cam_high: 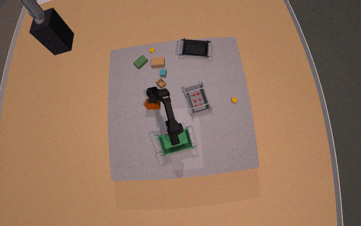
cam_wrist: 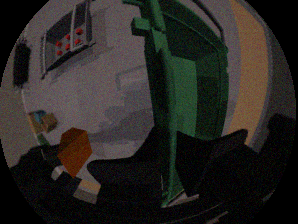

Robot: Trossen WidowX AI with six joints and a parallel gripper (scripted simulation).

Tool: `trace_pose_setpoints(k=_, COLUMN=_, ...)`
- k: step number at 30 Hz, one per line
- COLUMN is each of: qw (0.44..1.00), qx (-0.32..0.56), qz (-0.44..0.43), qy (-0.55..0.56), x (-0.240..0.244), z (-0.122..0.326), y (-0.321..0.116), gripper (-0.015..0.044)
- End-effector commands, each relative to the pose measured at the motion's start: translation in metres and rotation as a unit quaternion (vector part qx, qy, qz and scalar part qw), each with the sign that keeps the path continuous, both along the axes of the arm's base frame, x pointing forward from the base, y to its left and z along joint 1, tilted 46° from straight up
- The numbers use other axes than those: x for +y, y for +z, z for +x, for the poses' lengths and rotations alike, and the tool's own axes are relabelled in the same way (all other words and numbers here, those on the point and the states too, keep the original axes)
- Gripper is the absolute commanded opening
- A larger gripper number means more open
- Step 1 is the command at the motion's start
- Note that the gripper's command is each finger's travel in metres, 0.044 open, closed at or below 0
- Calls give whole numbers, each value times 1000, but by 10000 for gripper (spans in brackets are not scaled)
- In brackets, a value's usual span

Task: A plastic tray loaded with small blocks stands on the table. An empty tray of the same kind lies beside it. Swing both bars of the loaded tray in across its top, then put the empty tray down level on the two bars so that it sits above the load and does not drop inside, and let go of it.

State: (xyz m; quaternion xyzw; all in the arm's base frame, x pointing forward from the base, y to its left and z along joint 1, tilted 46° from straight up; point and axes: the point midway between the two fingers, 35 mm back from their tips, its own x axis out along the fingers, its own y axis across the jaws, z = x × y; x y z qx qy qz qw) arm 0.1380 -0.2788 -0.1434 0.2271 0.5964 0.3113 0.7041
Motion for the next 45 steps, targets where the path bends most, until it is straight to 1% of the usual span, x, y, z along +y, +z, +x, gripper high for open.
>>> trace_pose_setpoints(k=1, qw=1000, qx=-5, qz=-18, qy=0, x=-26, z=-3, y=23, gripper=0)
trace_pose_setpoints(k=6, qw=1000, qx=-5, qz=-17, qy=0, x=-37, z=-6, y=38, gripper=0)
trace_pose_setpoints(k=45, qw=1000, qx=-9, qz=-18, qy=3, x=-37, z=-5, y=40, gripper=0)
